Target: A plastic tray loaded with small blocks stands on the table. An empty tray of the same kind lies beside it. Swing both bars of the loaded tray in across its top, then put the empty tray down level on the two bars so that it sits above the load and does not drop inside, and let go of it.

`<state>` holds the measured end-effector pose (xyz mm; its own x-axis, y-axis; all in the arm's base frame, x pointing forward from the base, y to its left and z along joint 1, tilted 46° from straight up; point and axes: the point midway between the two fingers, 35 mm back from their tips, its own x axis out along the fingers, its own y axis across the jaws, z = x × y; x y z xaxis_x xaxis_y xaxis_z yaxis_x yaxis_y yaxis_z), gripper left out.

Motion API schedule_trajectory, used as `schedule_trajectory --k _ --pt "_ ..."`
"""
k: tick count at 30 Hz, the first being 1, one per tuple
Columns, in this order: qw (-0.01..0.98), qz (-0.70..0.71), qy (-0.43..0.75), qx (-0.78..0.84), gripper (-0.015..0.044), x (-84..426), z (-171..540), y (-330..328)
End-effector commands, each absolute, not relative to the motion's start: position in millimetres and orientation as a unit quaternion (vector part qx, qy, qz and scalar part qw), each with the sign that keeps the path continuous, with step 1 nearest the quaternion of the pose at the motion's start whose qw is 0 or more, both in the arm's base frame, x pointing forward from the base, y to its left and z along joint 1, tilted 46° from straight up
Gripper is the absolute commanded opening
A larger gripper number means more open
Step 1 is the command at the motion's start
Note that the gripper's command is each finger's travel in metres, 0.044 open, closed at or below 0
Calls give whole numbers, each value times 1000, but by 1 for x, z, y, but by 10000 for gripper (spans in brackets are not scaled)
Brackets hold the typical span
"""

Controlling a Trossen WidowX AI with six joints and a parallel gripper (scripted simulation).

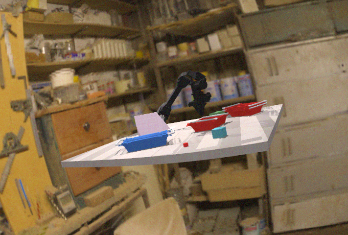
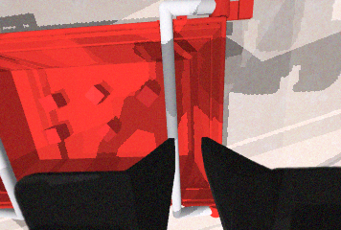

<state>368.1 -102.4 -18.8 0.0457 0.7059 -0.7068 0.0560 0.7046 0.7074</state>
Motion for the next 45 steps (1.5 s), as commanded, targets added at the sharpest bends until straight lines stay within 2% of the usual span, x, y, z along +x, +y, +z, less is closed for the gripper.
schedule_trajectory --k 1,19,22,23,45 --pt "658 249 647 293 87 369 -20 -98" --pt "658 249 647 293 87 369 -20 -98" --pt "658 249 647 293 9 369 -20 -98" --pt "658 249 647 293 0 369 -20 -98" --pt "658 250 647 292 0 368 -20 -98"
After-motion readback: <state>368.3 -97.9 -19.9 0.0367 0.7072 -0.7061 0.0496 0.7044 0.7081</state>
